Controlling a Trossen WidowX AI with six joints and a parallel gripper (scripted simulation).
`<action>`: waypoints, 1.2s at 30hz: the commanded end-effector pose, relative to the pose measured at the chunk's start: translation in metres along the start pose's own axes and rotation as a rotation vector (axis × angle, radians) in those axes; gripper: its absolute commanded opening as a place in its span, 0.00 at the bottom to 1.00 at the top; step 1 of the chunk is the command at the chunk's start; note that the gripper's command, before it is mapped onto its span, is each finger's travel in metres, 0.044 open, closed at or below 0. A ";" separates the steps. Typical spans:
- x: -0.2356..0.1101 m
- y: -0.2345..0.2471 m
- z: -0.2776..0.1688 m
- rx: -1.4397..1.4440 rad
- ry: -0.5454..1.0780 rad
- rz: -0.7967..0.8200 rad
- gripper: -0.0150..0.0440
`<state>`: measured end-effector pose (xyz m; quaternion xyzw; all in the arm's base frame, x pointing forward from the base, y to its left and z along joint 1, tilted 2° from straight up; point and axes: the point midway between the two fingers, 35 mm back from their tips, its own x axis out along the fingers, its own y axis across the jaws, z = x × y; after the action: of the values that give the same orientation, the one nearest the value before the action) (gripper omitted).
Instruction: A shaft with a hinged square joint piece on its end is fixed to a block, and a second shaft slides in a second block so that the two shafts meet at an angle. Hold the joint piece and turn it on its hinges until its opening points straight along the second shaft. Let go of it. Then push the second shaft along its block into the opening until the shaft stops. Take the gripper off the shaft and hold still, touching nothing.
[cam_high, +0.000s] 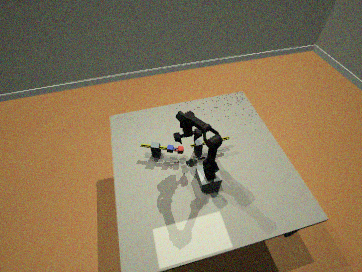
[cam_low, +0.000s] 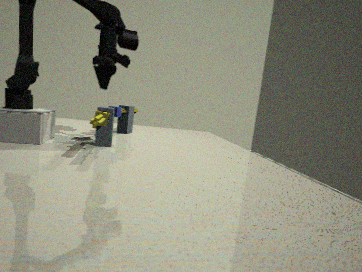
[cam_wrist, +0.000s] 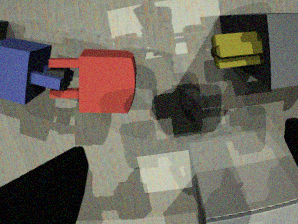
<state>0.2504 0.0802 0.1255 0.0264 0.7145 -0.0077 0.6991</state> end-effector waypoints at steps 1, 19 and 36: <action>0.003 -0.005 -0.002 -0.007 -0.010 0.002 1.00; 0.010 -0.008 -0.002 0.548 -0.002 0.065 1.00; 0.017 -0.010 -0.002 1.090 0.035 0.124 1.00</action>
<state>0.2479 0.0712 0.1097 0.3903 0.6318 -0.3060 0.5956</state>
